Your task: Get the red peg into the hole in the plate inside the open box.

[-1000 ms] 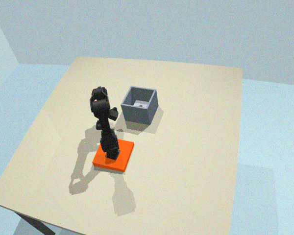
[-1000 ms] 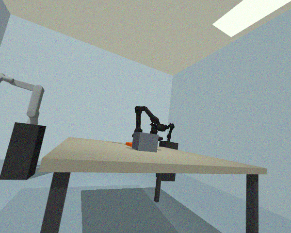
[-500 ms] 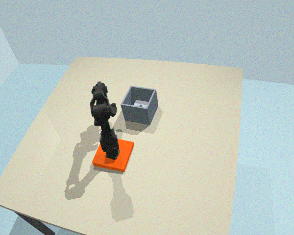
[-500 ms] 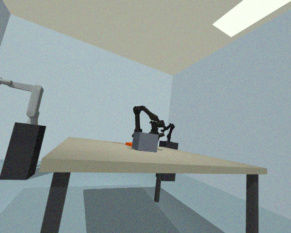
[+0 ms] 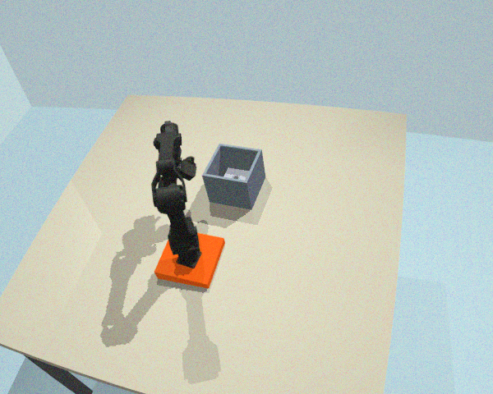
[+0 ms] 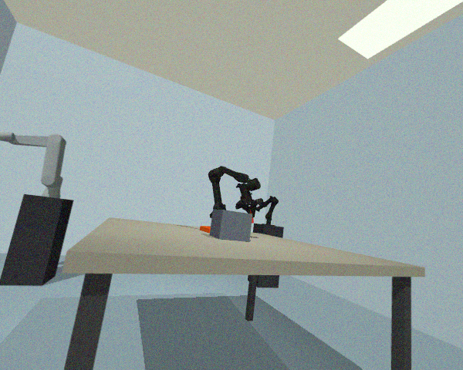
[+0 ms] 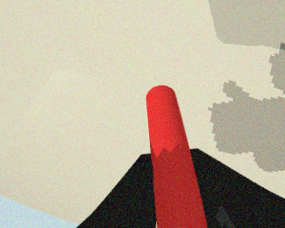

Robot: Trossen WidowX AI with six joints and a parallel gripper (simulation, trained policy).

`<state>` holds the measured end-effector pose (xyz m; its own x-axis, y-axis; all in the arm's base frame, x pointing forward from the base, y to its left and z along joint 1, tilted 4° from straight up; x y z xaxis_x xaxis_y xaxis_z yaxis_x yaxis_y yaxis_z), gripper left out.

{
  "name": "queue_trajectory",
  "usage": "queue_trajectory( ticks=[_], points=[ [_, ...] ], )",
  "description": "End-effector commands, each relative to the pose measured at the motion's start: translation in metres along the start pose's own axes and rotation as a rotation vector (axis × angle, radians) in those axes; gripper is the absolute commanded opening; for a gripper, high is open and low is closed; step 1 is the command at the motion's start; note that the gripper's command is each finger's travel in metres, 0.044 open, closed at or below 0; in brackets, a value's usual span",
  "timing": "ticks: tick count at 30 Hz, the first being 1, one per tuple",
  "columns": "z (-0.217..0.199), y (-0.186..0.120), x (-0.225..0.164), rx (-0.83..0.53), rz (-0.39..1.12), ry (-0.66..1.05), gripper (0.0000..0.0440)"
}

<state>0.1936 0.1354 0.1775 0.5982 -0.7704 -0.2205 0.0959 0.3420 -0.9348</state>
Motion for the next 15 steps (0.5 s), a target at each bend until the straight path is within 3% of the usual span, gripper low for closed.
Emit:
queue_trajectory(
  ticks=[1, 15],
  points=[
    [0.006, -0.023, 0.004, 0.053, -0.032, -0.025, 0.0000],
    [0.011, -0.091, 0.035, 0.140, -0.200, -0.027, 0.0000]
  ],
)
Point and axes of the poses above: the point midway between the two fingers, 35 mm back from their tips, its own y axis out along the fingers, its own z axis across the jaws, x = y × z, the point moved 6 cm from there along -y, back along the fingers, and after that the axes turned 12 degrees about -y, right-handed, at the moved point
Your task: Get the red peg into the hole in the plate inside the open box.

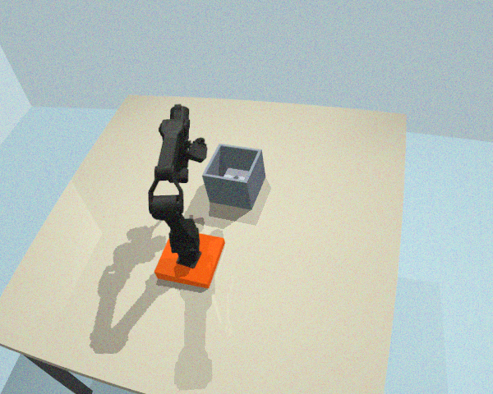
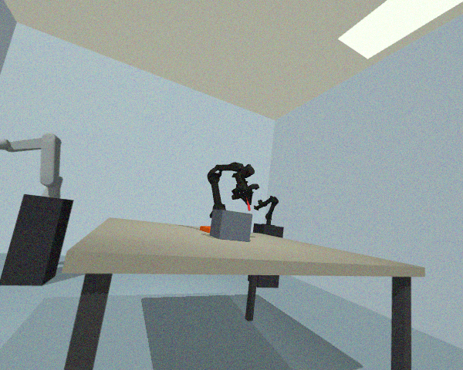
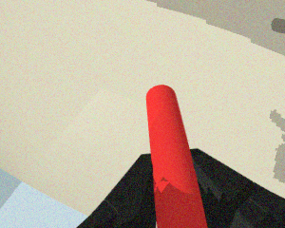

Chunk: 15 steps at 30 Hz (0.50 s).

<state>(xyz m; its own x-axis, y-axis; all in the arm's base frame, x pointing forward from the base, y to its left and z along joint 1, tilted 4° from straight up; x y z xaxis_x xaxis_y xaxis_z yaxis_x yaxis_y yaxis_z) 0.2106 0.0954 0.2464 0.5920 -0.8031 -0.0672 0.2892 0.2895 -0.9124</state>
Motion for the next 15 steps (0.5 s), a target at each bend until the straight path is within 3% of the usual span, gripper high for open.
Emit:
queue_trajectory(
  ticks=[1, 15],
  points=[
    [0.001, -0.016, 0.014, 0.008, -0.059, 0.004, 0.0000],
    [-0.009, -0.027, 0.061, -0.082, -0.151, 0.080, 0.0000]
  ],
)
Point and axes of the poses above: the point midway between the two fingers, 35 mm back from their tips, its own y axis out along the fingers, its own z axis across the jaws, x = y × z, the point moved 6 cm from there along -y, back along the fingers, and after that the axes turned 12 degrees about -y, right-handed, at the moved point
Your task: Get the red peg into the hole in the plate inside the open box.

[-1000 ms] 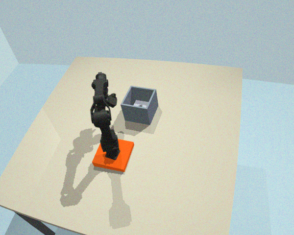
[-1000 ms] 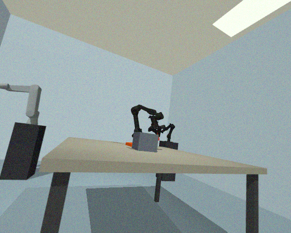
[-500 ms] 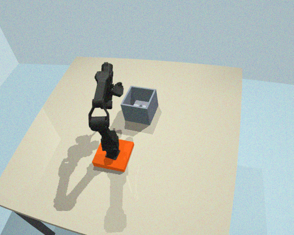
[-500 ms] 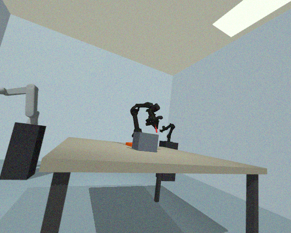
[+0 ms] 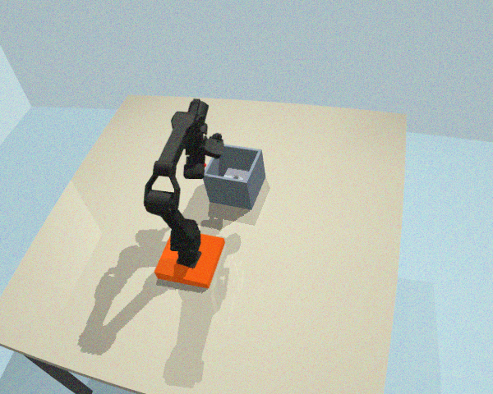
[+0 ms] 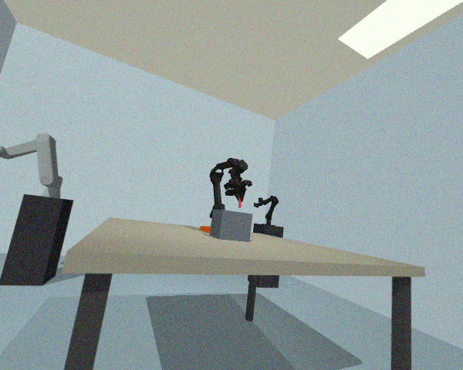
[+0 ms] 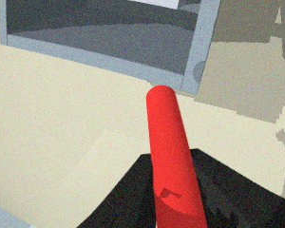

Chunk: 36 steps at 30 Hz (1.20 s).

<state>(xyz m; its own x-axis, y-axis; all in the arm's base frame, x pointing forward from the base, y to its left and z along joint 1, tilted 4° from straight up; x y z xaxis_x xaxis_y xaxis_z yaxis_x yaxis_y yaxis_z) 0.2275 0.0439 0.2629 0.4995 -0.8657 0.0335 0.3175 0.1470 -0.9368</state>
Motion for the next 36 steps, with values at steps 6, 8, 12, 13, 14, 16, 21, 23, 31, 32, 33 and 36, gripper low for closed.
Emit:
queue_trajectory(
  ticks=[6, 8, 12, 13, 14, 16, 21, 23, 31, 32, 33, 36],
  points=[
    [-0.002, 0.004, 0.030, -0.059, -0.023, 0.040, 0.0000],
    [-0.003, 0.005, 0.035, -0.069, -0.023, 0.048, 0.0000],
    [-0.003, 0.009, 0.046, -0.085, -0.018, 0.061, 0.0000],
    [-0.003, 0.010, 0.049, -0.089, -0.016, 0.064, 0.0000],
    [-0.003, 0.011, 0.052, -0.092, -0.014, 0.067, 0.0000],
    [-0.002, 0.014, 0.057, -0.099, -0.009, 0.071, 0.0000],
    [-0.002, 0.021, 0.069, -0.113, 0.001, 0.078, 0.0000],
    [-0.003, 0.025, 0.074, -0.119, 0.005, 0.081, 0.0000],
    [-0.004, 0.045, 0.091, -0.142, 0.028, 0.083, 0.0000],
    [-0.005, 0.048, 0.093, -0.144, 0.032, 0.082, 0.0000],
    [-0.005, 0.050, 0.094, -0.146, 0.035, 0.081, 0.0000],
    [-0.005, 0.058, 0.098, -0.151, 0.047, 0.075, 0.0000]
  ],
)
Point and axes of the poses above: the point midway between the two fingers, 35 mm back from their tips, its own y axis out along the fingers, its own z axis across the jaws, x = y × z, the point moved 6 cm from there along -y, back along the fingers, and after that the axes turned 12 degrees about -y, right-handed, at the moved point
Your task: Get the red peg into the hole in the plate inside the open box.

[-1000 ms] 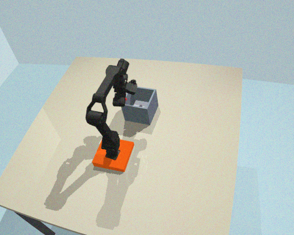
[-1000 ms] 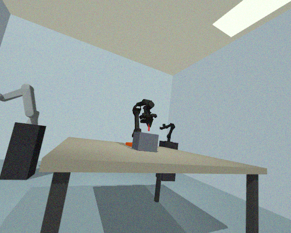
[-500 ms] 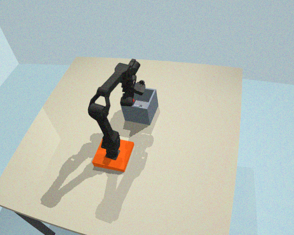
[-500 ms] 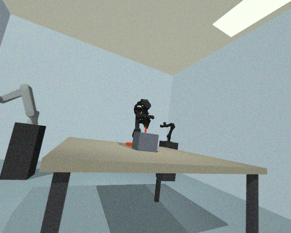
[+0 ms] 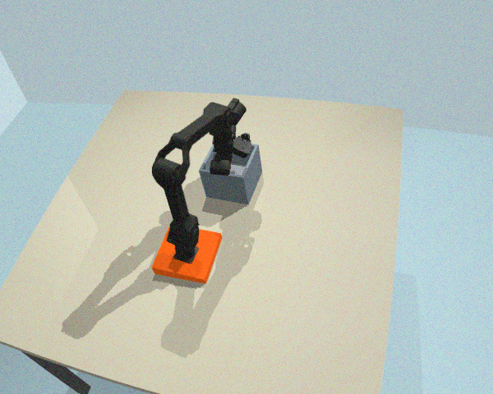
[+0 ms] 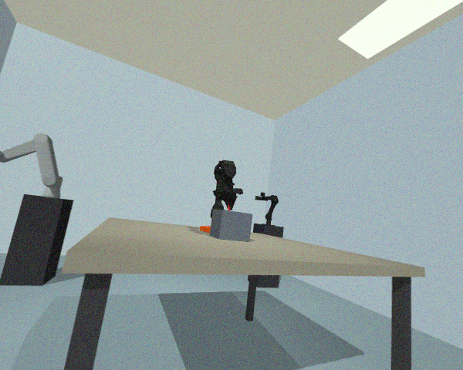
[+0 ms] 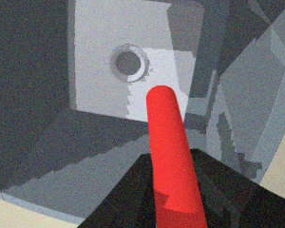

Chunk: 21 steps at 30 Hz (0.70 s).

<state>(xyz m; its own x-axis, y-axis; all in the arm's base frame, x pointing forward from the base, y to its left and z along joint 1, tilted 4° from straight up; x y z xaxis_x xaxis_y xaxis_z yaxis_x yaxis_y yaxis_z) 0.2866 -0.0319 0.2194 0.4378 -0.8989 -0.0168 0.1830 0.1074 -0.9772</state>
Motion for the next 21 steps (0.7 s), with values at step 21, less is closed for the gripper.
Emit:
queue_trajectory(
  ticks=[21],
  points=[
    [0.015, 0.065, 0.015, -0.009, 0.088, -0.097, 0.0000]
  ],
)
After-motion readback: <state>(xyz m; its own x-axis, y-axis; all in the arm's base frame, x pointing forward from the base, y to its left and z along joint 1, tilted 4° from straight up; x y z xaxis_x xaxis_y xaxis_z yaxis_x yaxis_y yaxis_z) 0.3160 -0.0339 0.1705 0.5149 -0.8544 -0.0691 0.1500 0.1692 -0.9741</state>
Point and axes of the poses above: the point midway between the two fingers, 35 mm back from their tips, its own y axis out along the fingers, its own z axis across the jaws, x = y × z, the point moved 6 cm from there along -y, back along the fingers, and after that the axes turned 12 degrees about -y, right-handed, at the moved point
